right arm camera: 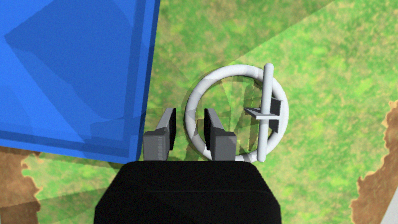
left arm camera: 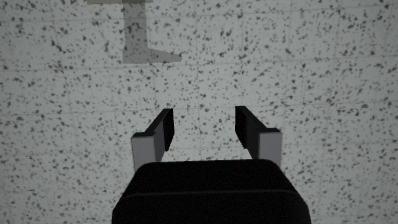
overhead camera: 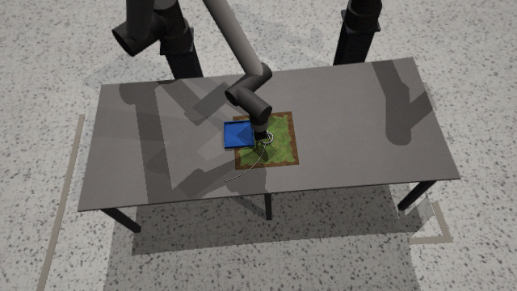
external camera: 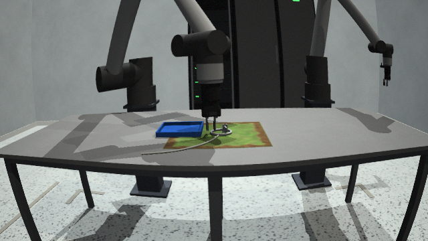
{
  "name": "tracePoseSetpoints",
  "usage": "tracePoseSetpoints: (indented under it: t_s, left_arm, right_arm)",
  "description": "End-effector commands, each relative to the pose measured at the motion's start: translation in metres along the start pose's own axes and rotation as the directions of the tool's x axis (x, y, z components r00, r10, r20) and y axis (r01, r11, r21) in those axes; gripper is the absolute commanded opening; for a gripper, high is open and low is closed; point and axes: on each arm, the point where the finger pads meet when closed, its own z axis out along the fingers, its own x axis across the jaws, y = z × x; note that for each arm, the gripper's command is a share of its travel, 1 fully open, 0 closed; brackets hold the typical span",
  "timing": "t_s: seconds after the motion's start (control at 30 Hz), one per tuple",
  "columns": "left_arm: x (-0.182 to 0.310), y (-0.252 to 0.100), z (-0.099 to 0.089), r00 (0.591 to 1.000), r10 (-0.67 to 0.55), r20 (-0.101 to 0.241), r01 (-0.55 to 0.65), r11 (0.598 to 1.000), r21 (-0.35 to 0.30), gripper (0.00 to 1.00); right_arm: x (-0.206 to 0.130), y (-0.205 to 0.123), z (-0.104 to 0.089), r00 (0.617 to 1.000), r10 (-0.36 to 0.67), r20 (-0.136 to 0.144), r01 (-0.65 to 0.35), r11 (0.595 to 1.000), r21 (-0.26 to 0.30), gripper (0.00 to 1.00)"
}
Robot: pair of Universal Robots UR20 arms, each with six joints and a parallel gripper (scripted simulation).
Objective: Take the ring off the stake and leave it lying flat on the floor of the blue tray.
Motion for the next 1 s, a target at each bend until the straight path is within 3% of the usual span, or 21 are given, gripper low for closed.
tracePoseSetpoints:
  t_s: [0.0,0.97]
  left_arm:
    - [0.0,0.003,-0.003,1.0,0.0,0.002,0.0,1.0,-0.005,1.0]
    - [0.0,0.003,-0.003,1.0,0.0,0.002,0.0,1.0,-0.005,1.0]
  right_arm:
    - [0.0,0.0,0.0,1.0,-0.002,-0.001,0.002,1.0,-0.001,0.56]
    - [-0.001,-0.002,0.011,1.0,-0.002,0.001,0.002,1.0,0.001,0.56]
